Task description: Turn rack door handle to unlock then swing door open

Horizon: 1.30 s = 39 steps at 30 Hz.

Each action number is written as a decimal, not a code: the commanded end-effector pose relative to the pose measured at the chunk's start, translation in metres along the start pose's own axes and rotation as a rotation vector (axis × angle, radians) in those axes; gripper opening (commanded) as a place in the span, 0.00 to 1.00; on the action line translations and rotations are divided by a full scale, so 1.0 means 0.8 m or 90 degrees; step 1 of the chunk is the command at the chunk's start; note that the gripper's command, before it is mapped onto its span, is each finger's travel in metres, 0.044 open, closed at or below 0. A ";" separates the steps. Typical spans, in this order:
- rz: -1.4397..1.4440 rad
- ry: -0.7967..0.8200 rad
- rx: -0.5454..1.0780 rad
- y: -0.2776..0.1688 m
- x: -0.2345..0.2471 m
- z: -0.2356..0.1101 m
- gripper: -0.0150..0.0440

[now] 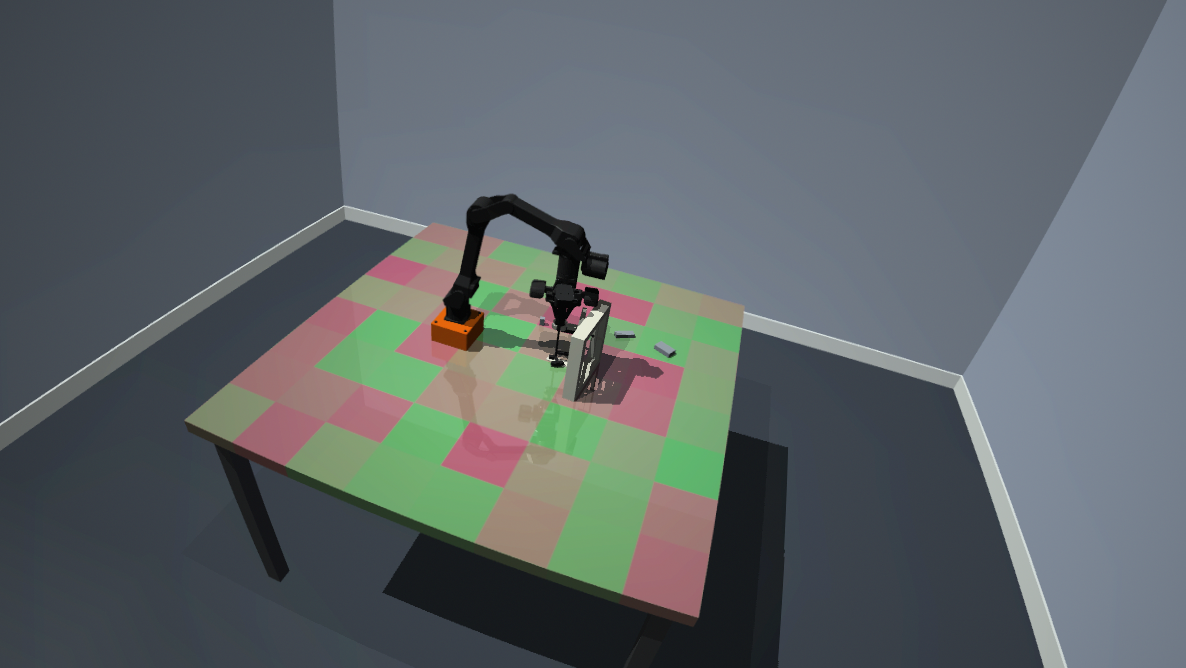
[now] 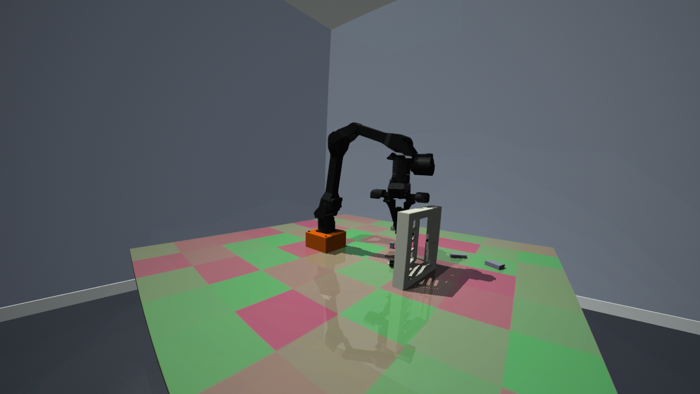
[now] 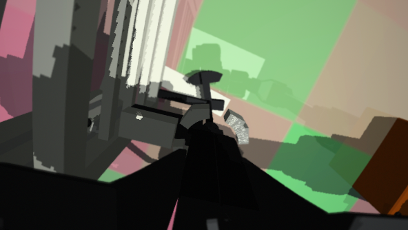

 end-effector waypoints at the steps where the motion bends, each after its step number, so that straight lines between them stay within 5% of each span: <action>1: -0.064 0.006 -0.002 0.004 -0.007 0.001 0.30; 39: -0.439 0.002 -0.006 0.071 -0.078 0.002 0.30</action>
Point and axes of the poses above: the point midway between the two fingers, 35 mm back from their tips, its own z axis out along the fingers, its own x axis across the jaws, y = z × x, the point moved 7 cm from there along -z, back along the fingers, and after that the axes turned 9 degrees about z, right-handed, at the moved point
